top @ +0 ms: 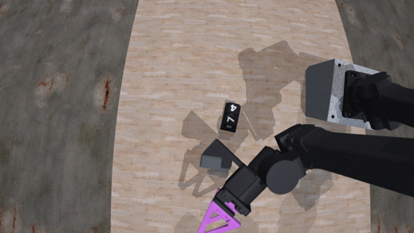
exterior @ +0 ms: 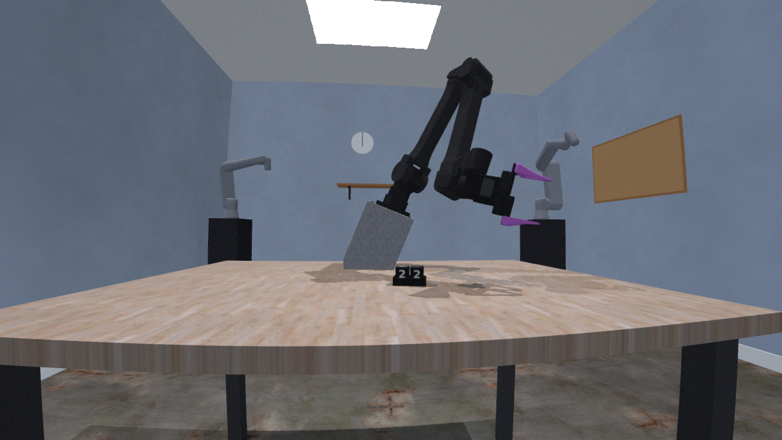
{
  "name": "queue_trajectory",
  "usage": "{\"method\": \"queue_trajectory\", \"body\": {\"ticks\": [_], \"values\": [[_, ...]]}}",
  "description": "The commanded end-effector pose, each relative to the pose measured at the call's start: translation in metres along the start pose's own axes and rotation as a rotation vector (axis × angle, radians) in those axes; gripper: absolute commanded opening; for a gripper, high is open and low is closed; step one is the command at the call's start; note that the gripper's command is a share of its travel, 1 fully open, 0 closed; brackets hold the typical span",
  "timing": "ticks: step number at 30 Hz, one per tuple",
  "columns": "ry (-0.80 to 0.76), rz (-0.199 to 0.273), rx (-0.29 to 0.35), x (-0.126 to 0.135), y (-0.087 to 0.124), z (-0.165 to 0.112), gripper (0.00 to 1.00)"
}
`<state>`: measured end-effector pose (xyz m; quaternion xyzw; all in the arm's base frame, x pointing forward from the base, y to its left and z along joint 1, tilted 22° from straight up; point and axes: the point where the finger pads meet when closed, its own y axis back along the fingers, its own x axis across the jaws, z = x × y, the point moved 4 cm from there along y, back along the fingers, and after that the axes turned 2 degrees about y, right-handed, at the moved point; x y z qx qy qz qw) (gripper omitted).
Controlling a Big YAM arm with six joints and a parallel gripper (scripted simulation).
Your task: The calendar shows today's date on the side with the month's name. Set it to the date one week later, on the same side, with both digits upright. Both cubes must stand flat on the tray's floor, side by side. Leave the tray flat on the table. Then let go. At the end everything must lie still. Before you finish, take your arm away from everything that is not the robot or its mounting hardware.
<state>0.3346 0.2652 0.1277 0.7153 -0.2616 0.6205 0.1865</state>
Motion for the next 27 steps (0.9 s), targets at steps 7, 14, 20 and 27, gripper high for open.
{"method": "queue_trajectory", "body": {"ticks": [7,14,20,27], "values": [[0.002,0.006,0.0,0.002,0.0,0.0,1.0],[0.002,0.006,0.0,0.002,0.0,0.0,1.0],[0.02,0.026,-0.017,0.012,-0.003,0.008,1.0],[0.009,-0.061,-0.076,0.004,-0.006,0.034,1.0]]}}
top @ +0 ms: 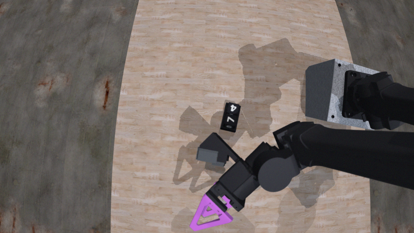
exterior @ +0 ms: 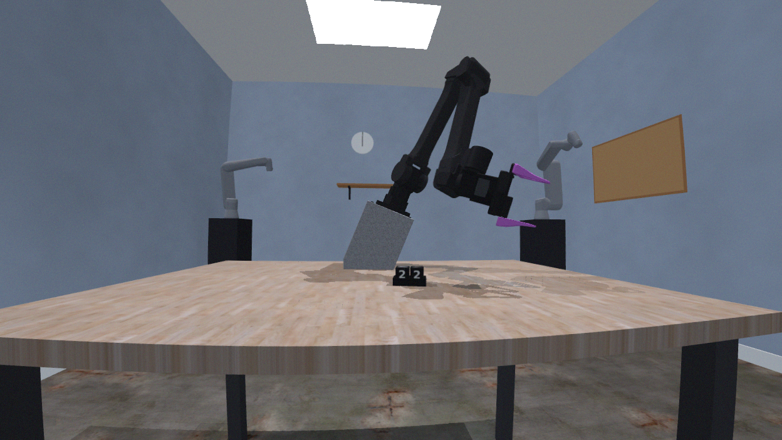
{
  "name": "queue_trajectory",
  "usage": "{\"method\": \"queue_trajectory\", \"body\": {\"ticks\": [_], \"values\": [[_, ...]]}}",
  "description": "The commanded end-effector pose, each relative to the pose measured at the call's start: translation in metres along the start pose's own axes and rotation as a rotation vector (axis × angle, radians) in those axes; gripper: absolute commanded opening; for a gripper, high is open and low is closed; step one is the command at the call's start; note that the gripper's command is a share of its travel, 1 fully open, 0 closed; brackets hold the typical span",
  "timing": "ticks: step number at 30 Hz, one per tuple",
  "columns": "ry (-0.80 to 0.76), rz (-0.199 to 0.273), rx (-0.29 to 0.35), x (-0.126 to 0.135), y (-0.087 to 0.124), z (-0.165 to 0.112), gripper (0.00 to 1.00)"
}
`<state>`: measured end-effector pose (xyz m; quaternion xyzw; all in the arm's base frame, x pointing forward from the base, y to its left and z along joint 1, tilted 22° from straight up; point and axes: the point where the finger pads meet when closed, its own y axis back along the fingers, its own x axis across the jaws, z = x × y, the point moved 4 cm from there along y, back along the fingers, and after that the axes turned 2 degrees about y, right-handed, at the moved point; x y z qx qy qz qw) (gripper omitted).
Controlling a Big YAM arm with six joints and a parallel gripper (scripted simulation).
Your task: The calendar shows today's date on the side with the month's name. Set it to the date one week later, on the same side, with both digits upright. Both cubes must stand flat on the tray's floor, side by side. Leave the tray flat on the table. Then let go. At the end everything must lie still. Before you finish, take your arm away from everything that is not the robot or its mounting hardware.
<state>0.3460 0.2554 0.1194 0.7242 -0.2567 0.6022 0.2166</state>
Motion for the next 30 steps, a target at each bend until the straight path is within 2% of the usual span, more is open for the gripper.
{"method": "queue_trajectory", "body": {"ticks": [1,5,7,10,11,13,14,16,17,19,20,22,24,25,26,27,30], "values": [[0.019,-0.032,-0.052,0.007,-0.007,0.025,1.0],[-0.031,-0.179,-0.145,-0.01,-0.003,0.062,1.0],[-0.031,-0.179,-0.145,-0.01,-0.003,0.062,1.0],[-0.093,-0.317,-0.23,-0.026,0.009,0.095,1.0],[-0.092,-0.317,-0.232,-0.026,0.009,0.096,1.0],[-0.146,-0.418,-0.288,-0.036,0.023,0.117,1.0],[-0.146,-0.418,-0.29,-0.036,0.023,0.117,1.0],[-0.21,-0.521,-0.345,-0.044,0.04,0.136,1.0],[-0.209,-0.522,-0.347,-0.044,0.04,0.136,1.0],[-0.282,-0.623,-0.398,-0.051,0.061,0.151,1.0],[-0.282,-0.625,-0.4,-0.052,0.062,0.151,1.0],[-0.36,-0.721,-0.445,-0.056,0.085,0.162,1.0],[-0.36,-0.721,-0.445,-0.056,0.085,0.162,1.0],[-0.418,-0.793,-0.466,-0.07,0.099,0.166,1.0],[-0.442,-0.81,-0.484,-0.059,0.108,0.169,1.0],[-0.45,-0.822,-0.485,-0.064,0.11,0.169,1.0],[-0.562,-0.925,-0.527,-0.058,0.142,0.172,1.0]]}}
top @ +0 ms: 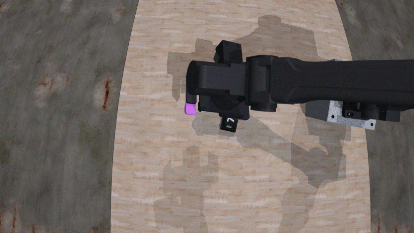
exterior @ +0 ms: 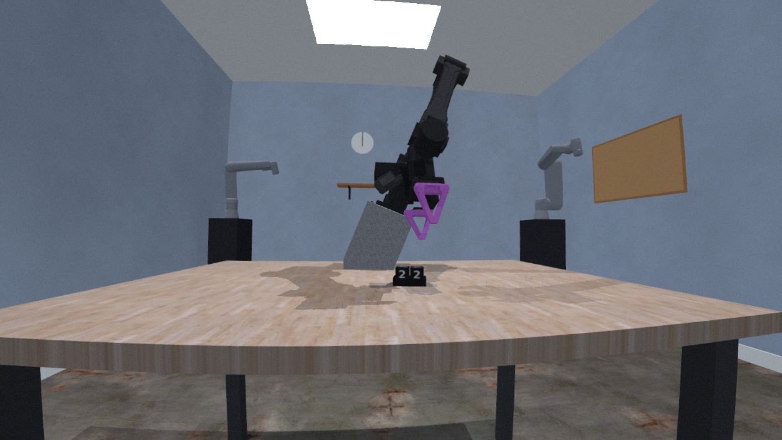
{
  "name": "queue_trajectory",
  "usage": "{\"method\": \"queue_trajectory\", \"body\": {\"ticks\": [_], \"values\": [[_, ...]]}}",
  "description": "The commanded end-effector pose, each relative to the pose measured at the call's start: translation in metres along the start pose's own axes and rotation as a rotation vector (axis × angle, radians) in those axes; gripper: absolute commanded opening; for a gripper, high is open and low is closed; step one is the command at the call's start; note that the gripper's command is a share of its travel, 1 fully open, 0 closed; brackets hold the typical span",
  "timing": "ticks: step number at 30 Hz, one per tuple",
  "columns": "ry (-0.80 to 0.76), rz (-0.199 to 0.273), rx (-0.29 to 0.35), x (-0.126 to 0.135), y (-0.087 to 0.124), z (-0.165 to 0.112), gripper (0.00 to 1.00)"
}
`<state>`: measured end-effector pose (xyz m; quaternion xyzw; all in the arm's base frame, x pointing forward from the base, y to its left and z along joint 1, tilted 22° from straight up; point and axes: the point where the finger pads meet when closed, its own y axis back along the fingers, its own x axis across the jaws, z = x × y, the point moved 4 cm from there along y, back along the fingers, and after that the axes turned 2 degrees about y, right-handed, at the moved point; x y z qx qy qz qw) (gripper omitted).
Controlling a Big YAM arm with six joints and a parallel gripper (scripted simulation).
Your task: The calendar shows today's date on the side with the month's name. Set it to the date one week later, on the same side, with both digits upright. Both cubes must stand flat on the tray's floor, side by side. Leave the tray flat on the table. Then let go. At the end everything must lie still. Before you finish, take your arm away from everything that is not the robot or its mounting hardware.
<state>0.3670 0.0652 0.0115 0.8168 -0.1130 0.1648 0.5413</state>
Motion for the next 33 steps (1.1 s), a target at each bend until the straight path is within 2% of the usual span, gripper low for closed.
{"method": "queue_trajectory", "body": {"ticks": [1,6,8,11,12,14,19,33], "values": [[-0.015,-0.039,-0.023,0.019,0.021,0.013,1.0],[-0.153,-0.213,-0.037,-0.008,0.048,0.034,1.0],[-0.19,-0.261,-0.037,-0.015,0.055,0.038,1.0],[-0.2,-0.267,-0.038,-0.016,0.06,0.039,1.0],[-0.183,-0.285,-0.031,-0.017,0.061,0.03,1.0],[-0.218,-0.287,-0.037,-0.018,0.068,0.039,1.0],[-0.217,-0.32,-0.031,-0.024,0.063,0.036,1.0],[-0.205,-0.312,-0.031,-0.022,0.062,0.036,1.0]]}}
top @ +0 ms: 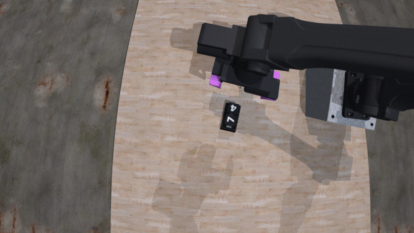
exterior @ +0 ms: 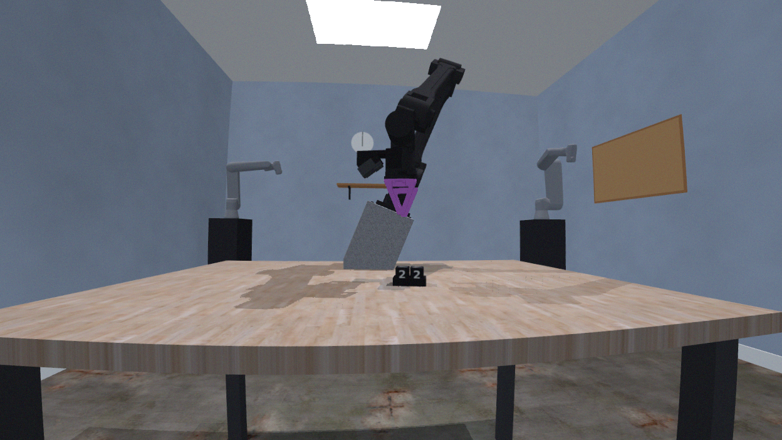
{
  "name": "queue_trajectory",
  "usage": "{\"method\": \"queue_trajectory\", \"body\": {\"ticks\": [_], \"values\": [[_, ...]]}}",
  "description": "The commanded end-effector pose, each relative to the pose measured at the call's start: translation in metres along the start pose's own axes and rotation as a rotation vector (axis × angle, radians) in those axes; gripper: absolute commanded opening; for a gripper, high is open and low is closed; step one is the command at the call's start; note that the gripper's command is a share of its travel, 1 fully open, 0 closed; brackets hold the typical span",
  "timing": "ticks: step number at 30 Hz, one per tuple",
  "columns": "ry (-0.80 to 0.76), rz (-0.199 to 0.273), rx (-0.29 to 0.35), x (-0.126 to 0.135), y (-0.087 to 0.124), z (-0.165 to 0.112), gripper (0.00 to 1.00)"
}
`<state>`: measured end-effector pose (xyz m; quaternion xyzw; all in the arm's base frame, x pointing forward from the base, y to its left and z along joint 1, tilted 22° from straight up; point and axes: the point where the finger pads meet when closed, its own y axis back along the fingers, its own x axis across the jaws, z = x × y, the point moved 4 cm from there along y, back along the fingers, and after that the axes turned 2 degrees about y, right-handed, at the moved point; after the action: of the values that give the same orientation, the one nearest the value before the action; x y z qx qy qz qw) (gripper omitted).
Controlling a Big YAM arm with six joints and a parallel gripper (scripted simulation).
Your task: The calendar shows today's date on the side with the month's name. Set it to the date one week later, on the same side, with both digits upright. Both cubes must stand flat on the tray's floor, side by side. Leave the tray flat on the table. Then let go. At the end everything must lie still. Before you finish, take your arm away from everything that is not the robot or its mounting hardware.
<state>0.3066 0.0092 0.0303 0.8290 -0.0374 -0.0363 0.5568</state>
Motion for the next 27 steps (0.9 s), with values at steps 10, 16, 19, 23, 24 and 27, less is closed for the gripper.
{"method": "queue_trajectory", "body": {"ticks": [10,16,19,23,24,27], "values": [[0.271,0.04,-0.005,0.022,0.003,-0.006,1.0],[0.414,0.026,-0.005,0.015,-0.004,-0.004,1.0],[0.511,0.015,-0.003,0.01,-0.008,-0.002,1.0],[0.628,0.009,-0.002,0.006,-0.012,-0.002,1.0],[0.658,0.007,-0.001,0.005,-0.014,-0.003,1.0],[0.735,0.003,0.0,0.005,-0.015,-0.003,1.0]]}}
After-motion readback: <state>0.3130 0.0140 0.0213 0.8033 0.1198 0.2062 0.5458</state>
